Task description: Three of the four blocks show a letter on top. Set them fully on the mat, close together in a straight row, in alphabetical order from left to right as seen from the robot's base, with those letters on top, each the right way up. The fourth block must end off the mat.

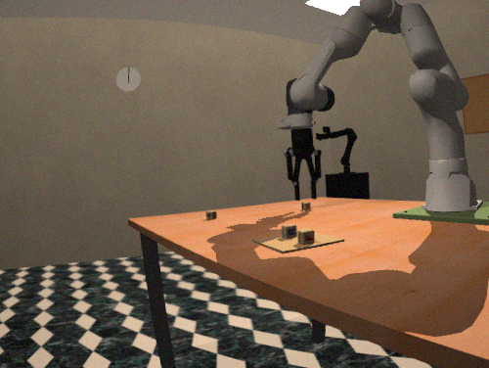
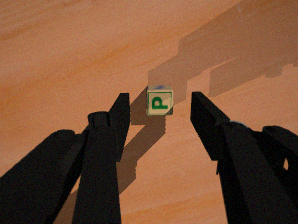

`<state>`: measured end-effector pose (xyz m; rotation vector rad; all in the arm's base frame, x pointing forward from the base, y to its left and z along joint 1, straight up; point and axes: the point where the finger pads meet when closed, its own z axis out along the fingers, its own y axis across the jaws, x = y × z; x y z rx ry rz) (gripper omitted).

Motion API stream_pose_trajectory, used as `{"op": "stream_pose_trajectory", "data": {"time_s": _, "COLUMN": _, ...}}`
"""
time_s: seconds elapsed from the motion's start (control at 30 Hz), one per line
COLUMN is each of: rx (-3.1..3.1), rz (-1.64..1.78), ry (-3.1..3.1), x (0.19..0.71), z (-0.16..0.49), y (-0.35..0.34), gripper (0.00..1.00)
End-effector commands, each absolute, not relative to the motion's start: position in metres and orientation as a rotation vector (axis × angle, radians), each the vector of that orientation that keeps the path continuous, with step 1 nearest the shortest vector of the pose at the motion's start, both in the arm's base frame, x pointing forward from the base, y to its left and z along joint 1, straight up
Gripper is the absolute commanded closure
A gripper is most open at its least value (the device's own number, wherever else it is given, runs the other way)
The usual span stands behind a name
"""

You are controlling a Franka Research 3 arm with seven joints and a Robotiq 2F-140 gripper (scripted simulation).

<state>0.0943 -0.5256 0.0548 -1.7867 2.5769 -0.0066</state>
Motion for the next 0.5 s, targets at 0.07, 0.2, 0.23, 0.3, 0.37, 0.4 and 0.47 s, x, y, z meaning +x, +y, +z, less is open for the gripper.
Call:
{"op": "stream_pose_trajectory", "data": {"time_s": 0.07, "rx": -1.785, "rz": -0.010, "ry": 2.581, "x": 0.094, "z": 0.055, "y": -0.527, "gripper": 0.57}}
{"op": "stream_pose_trajectory", "data": {"time_s": 0.2, "rx": -1.785, "rz": -0.010, "ry": 2.581, "x": 0.094, "z": 0.055, "y": -0.527, "gripper": 0.57}}
{"op": "stream_pose_trajectory", "data": {"time_s": 0.23, "rx": -1.785, "rz": -0.010, "ry": 2.581, "x": 0.094, "z": 0.054, "y": -0.527, "gripper": 0.57}}
{"op": "stream_pose_trajectory", "data": {"time_s": 0.3, "rx": -1.785, "rz": -0.010, "ry": 2.581, "x": 0.094, "z": 0.052, "y": -0.527, "gripper": 0.57}}
{"op": "stream_pose_trajectory", "data": {"time_s": 0.37, "rx": -1.785, "rz": -0.010, "ry": 2.581, "x": 0.094, "z": 0.050, "y": -0.527, "gripper": 0.57}}
{"op": "stream_pose_trajectory", "data": {"time_s": 0.4, "rx": -1.785, "rz": -0.010, "ry": 2.581, "x": 0.094, "z": 0.048, "y": -0.527, "gripper": 0.57}}
{"op": "stream_pose_trajectory", "data": {"time_s": 0.47, "rx": -1.785, "rz": -0.010, "ry": 2.581, "x": 0.094, "z": 0.045, "y": -0.527, "gripper": 0.57}}
